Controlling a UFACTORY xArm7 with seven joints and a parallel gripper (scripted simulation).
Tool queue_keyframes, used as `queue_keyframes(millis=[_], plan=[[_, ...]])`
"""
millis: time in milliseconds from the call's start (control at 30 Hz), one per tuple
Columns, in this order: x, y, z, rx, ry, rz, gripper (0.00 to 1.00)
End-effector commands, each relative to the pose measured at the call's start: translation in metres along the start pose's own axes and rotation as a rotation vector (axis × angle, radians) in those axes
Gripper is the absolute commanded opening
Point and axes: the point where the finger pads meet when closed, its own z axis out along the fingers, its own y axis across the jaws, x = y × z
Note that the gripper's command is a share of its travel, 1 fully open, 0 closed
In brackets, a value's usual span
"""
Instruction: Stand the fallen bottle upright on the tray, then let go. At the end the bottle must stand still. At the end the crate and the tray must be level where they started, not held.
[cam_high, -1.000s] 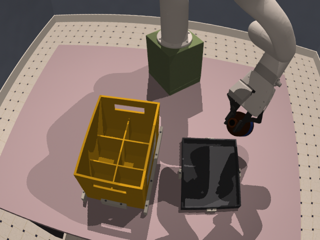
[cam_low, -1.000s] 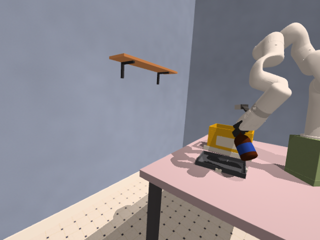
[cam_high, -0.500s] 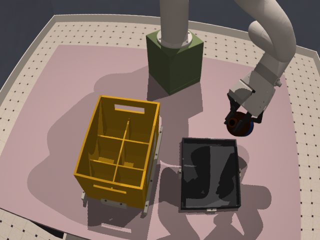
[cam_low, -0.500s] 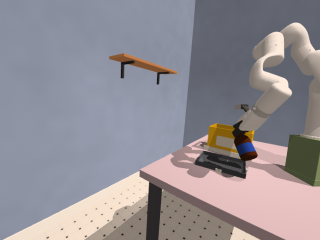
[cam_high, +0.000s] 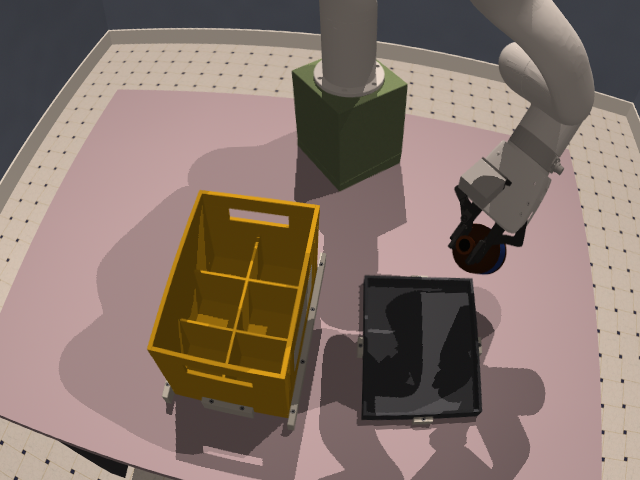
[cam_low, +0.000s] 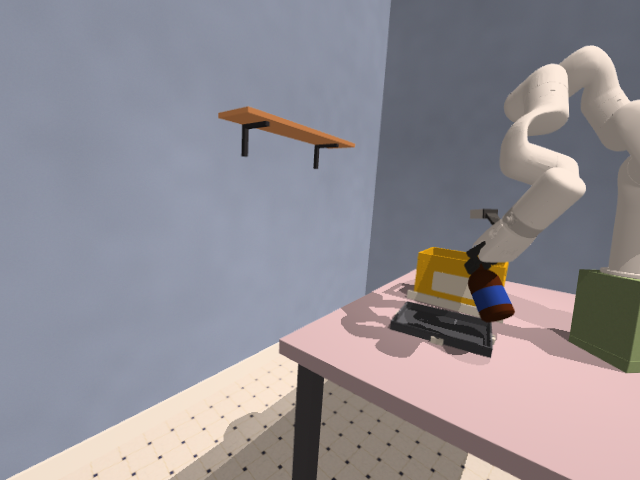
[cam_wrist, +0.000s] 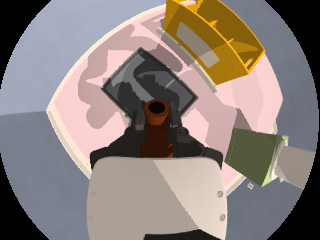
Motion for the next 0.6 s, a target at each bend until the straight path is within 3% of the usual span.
queue_keyframes(millis=[0,567], plan=[[0.0005,-0.0012,-0.0007,0.001,0.019,0.002,0.00],[0.0000,-0.0012,-0.0015,0.002,0.120,0.002,0.00]])
